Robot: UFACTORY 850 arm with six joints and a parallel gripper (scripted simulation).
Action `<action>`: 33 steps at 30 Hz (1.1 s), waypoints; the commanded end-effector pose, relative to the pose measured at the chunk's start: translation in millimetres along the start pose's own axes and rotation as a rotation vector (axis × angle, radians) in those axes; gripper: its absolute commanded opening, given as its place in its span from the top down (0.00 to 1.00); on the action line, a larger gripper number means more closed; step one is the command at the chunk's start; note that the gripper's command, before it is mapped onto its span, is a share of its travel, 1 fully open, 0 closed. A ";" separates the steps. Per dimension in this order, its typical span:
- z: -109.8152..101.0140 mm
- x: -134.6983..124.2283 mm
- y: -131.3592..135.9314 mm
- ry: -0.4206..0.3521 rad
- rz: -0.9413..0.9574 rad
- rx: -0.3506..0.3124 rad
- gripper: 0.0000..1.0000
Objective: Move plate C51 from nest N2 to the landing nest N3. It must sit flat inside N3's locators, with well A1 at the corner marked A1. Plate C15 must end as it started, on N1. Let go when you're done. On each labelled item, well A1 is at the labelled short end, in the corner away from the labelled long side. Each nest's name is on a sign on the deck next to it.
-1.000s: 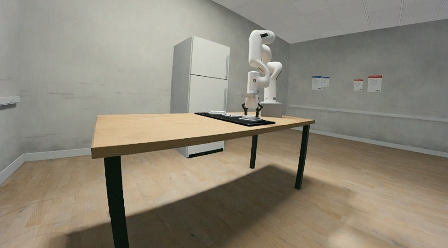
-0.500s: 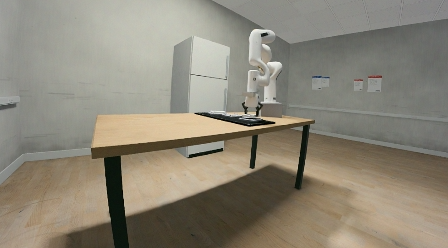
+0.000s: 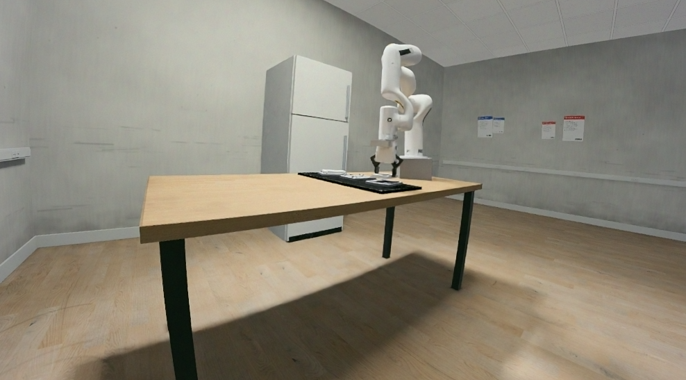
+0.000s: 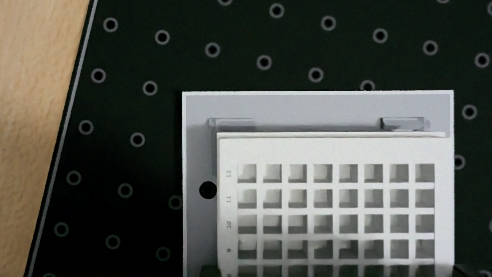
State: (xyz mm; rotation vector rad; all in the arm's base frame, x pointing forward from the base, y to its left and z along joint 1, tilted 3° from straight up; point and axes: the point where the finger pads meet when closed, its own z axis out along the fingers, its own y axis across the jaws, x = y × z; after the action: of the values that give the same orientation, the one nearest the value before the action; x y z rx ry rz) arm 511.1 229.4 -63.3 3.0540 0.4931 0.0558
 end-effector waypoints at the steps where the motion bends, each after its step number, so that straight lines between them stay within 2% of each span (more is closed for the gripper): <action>1: -4.1 0.8 -0.1 0.002 0.000 0.000 1.00; 33: -50.8 0.9 -0.1 0.002 0.000 0.000 1.00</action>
State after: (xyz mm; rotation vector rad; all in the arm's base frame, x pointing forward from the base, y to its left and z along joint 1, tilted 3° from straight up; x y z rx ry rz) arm 509.1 231.2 -18.5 3.0538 0.4931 0.0556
